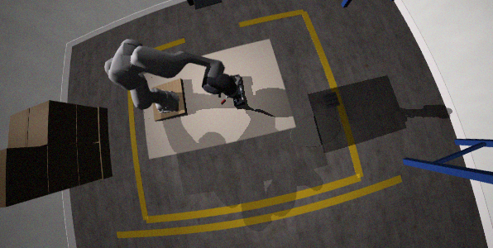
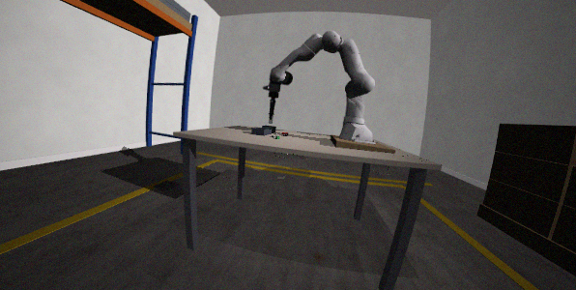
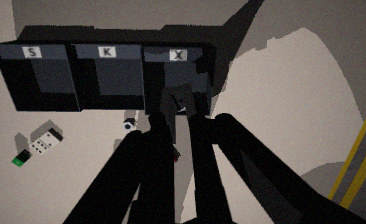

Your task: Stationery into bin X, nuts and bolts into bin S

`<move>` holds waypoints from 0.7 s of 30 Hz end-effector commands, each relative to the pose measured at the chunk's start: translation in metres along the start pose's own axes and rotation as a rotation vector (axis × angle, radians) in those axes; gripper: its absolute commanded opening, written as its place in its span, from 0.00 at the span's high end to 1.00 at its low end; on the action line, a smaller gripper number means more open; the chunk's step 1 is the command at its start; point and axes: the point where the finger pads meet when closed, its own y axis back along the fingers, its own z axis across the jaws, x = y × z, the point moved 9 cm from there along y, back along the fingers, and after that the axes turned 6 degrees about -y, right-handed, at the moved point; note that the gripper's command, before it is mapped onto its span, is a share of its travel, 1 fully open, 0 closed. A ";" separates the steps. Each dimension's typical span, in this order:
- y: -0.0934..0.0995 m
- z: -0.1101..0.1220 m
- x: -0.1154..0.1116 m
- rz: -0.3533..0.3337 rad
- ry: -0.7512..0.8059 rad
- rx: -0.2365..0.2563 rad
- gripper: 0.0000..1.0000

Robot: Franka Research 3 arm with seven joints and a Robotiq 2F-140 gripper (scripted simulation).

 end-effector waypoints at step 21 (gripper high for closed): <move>0.000 -0.001 -0.002 0.010 -0.480 0.003 0.94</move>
